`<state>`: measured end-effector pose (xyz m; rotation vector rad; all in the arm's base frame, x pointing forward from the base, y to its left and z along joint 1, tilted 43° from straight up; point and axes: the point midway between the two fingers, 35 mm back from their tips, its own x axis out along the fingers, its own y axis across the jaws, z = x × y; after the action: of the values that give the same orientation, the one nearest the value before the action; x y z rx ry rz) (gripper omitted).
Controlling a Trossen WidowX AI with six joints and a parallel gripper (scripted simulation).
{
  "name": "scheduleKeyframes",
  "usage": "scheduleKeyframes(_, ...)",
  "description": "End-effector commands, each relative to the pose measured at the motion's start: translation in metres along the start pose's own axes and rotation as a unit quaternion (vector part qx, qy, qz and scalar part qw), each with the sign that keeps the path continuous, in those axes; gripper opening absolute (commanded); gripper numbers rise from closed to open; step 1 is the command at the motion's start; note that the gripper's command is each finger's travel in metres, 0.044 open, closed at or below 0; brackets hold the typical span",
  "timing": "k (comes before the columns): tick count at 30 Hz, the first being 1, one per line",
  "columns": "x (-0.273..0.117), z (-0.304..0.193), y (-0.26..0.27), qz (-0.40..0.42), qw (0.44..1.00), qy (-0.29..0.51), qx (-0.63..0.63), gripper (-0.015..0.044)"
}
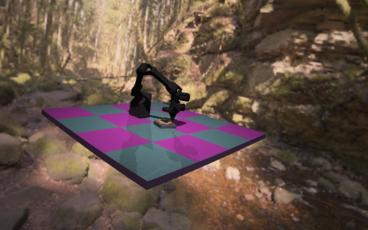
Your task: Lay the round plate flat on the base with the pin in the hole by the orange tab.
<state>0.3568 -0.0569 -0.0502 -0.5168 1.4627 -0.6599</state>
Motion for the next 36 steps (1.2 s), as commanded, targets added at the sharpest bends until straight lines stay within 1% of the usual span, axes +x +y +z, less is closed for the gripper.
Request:
scheduleKeyframes(1,0.004,-0.006,0.006,0.001,1.0,0.007,-0.003,0.0)
scheduleKeyframes(26,0.004,-0.018,0.017,0.001,1.0,0.007,-0.003,0.0)
scheduleKeyframes(28,-0.003,-0.017,0.017,0.001,1.0,0.007,-0.003,0.0)
scheduleKeyframes(33,-0.034,-0.018,0.016,0.002,1.0,0.007,-0.003,0.0)
scheduleKeyframes(36,-0.039,-0.021,0.018,0.002,1.0,0.007,-0.003,0.0)
